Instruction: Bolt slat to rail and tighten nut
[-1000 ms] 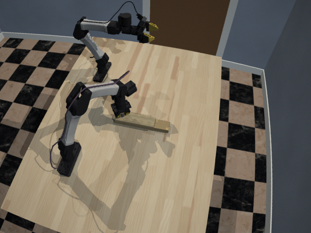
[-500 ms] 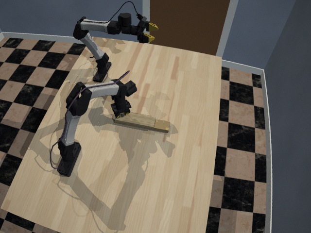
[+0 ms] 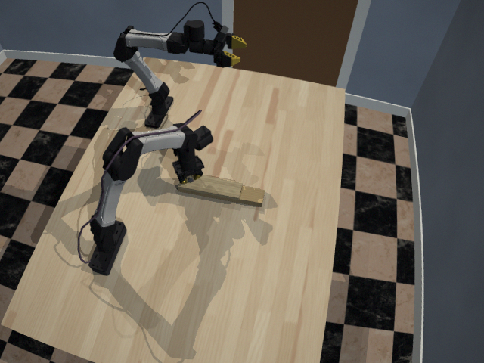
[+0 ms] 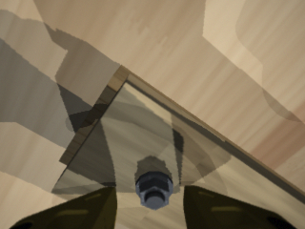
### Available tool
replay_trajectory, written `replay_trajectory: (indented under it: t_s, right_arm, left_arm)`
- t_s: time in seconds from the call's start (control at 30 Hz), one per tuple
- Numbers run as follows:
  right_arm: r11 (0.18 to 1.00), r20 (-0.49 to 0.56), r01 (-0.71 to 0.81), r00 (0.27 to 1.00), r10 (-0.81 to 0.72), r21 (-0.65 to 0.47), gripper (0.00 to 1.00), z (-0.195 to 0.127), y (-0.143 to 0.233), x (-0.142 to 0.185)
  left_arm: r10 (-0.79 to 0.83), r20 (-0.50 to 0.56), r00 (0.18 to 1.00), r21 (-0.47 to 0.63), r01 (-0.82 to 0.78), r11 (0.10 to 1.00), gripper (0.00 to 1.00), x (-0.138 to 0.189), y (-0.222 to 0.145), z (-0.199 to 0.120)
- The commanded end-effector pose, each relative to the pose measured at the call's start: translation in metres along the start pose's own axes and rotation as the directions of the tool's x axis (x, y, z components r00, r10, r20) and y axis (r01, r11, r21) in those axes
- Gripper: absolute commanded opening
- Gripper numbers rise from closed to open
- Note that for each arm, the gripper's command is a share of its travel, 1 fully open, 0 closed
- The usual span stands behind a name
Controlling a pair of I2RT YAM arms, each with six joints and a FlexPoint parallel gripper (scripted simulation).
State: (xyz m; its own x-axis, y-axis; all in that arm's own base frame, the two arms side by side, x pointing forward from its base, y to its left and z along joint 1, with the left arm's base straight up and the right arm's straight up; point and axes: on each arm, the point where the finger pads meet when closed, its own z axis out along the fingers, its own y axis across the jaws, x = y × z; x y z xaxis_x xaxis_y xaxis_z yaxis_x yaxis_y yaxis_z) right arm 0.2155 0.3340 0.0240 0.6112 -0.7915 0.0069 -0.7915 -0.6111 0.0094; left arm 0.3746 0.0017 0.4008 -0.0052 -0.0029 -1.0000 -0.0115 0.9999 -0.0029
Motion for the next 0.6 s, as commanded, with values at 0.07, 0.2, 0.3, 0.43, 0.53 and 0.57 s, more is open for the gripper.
replay_trajectory:
  t_s: [0.07, 0.2, 0.3, 0.43, 0.53, 0.57]
  right_arm:
    - [1.000, 0.016, 0.003, 1.000, -0.004, 0.014, 0.36, -0.0005, -0.0034, -0.0017]
    - [1.000, 0.016, 0.003, 1.000, -0.004, 0.014, 0.36, 0.0006, -0.0035, -0.0017]
    - [1.000, 0.016, 0.003, 1.000, -0.003, 0.014, 0.36, 0.0014, -0.0035, -0.0017]
    - [1.000, 0.016, 0.003, 1.000, -0.003, 0.014, 0.36, 0.0025, -0.0035, -0.0018]
    - [1.000, 0.016, 0.003, 1.000, -0.003, 0.014, 0.36, 0.0033, -0.0035, -0.0018]
    - [1.000, 0.016, 0.003, 1.000, -0.003, 0.014, 0.36, 0.0035, -0.0035, -0.0018]
  left_arm:
    - [0.001, 0.020, 1.000, 0.002, -0.001, 1.000, 1.00, -0.0075, -0.0007, -0.0019]
    - [0.001, 0.020, 1.000, 0.002, -0.001, 1.000, 1.00, -0.0075, -0.0007, -0.0019]
    - [0.001, 0.020, 1.000, 0.002, -0.001, 1.000, 1.00, -0.0075, -0.0007, -0.0019]
    - [0.001, 0.020, 1.000, 0.002, -0.001, 1.000, 1.00, -0.0075, -0.0007, -0.0019]
    - [0.001, 0.020, 1.000, 0.002, -0.001, 1.000, 1.00, -0.0075, -0.0007, -0.0019]
    - [0.001, 0.020, 1.000, 0.002, -0.001, 1.000, 1.00, -0.0075, -0.0007, -0.0019]
